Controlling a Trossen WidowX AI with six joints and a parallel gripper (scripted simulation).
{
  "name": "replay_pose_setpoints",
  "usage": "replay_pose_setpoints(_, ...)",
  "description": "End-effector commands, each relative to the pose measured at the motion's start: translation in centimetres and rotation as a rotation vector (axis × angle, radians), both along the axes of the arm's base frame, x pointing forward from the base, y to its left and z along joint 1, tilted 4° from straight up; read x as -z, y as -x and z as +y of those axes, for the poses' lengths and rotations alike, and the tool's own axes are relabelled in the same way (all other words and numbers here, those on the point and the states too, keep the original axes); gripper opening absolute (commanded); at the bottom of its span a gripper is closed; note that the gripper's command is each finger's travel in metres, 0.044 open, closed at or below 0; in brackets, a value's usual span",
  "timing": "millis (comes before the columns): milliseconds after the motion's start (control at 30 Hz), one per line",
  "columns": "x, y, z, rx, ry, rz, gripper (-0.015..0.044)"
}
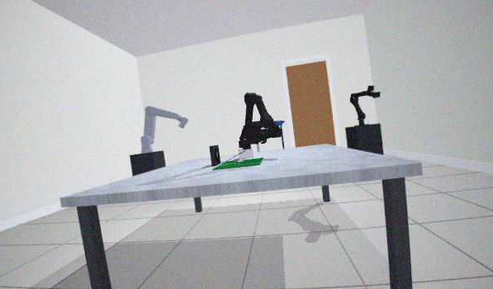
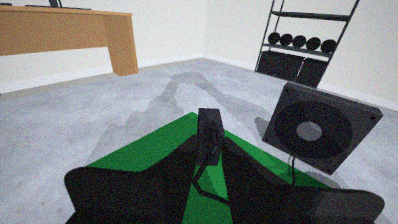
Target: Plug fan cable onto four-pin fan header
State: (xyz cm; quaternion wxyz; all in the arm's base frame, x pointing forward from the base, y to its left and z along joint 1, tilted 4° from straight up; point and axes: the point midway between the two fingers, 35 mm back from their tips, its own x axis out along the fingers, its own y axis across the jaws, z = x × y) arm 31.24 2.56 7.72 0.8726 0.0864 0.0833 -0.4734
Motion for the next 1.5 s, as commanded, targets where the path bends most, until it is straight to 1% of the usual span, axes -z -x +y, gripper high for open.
replay_pose_setpoints(0,0.4,0.1,0.1,0.000,0.001,-0.001,0.0000)
replay_pose_setpoints(1467,4.1,0.3,1.1,0.000,0.000,0.000,0.0000)
